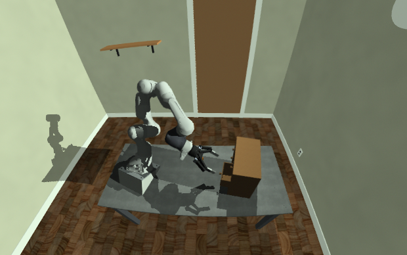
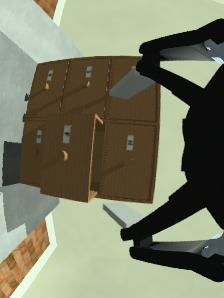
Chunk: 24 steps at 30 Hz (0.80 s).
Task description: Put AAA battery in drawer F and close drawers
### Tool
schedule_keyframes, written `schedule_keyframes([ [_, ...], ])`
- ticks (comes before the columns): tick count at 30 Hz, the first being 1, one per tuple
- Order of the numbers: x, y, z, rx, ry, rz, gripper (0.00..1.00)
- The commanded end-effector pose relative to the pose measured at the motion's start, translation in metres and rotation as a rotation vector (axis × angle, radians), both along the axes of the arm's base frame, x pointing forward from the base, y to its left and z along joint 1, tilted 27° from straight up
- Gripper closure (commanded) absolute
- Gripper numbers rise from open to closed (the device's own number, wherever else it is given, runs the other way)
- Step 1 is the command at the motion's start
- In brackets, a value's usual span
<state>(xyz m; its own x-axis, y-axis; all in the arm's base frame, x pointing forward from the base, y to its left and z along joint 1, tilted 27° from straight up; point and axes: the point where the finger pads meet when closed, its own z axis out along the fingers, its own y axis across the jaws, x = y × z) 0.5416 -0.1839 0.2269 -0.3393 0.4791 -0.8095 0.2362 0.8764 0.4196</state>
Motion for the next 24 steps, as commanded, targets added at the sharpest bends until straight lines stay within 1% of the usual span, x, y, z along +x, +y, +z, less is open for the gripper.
schedule_keyframes([
  [1,-0.019,0.009,0.005,0.028,-0.015,0.004,0.00],
  [6,-0.050,0.017,0.005,0.028,-0.015,0.004,0.00],
  [8,-0.050,0.017,0.005,0.028,-0.015,0.004,0.00],
  [15,-0.083,0.026,0.005,0.028,-0.015,0.004,0.00],
  [20,-0.098,0.030,0.004,0.028,-0.015,0.004,0.00],
  [24,-0.103,0.032,0.004,0.028,-0.015,0.004,0.00],
])
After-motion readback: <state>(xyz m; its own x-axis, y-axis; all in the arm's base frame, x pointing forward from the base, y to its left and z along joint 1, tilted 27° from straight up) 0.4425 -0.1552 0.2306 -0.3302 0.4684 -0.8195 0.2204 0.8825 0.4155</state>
